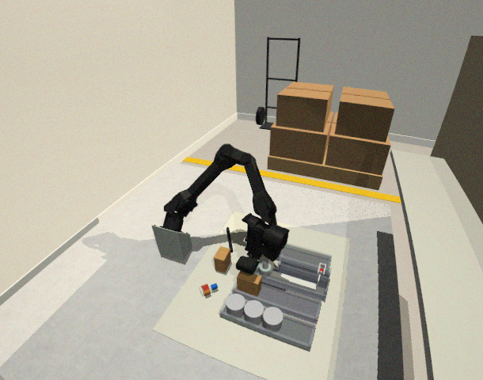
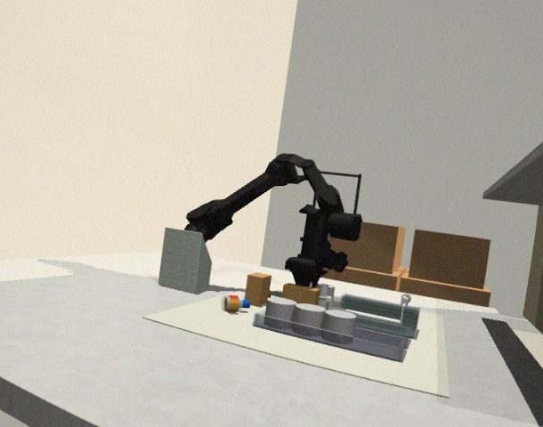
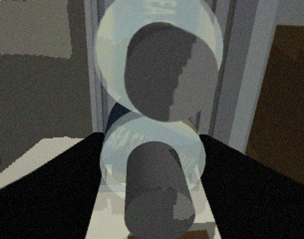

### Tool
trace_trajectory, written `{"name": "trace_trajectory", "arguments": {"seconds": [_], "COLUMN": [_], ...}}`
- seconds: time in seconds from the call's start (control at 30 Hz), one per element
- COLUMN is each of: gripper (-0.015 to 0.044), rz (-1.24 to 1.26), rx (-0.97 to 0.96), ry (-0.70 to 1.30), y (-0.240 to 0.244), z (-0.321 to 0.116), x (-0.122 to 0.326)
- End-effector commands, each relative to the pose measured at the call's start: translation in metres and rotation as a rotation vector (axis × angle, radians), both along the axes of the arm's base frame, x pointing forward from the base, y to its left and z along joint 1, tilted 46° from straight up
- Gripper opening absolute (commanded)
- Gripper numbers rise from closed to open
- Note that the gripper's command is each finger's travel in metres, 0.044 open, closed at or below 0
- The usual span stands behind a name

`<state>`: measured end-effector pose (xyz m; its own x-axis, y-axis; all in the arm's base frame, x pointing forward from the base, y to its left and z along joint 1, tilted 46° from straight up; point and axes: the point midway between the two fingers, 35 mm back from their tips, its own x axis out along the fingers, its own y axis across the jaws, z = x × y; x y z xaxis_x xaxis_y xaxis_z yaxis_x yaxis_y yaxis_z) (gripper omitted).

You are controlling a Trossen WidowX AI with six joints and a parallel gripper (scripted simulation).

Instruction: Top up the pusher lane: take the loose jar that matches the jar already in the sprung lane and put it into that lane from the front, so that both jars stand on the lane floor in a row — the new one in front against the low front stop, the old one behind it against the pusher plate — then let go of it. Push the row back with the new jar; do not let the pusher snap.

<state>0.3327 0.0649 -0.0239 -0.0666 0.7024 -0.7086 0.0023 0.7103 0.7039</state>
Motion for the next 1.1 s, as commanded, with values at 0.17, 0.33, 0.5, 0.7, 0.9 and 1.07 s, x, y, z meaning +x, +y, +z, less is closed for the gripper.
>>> {"name": "trace_trajectory", "arguments": {"seconds": [0.17, 0.33, 0.5, 0.7, 0.9, 1.07], "gripper": [0.0, 0.0, 0.0, 0.0, 0.0, 0.0], "rz": [0.0, 0.0, 0.0, 0.0, 0.0, 0.0], "rx": [0.01, 0.01, 0.01, 0.01, 0.01, 0.01], "ry": [-0.017, -0.017, -0.017, -0.016, -0.016, -0.016], "y": [0.002, 0.002, 0.0019, 0.0019, 0.0018, 0.0018], "z": [0.001, 0.001, 0.001, 0.0011, 0.0011, 0.0011], "x": [0.0017, 0.0009, 0.0, -0.001, -0.002, -0.0028]}}
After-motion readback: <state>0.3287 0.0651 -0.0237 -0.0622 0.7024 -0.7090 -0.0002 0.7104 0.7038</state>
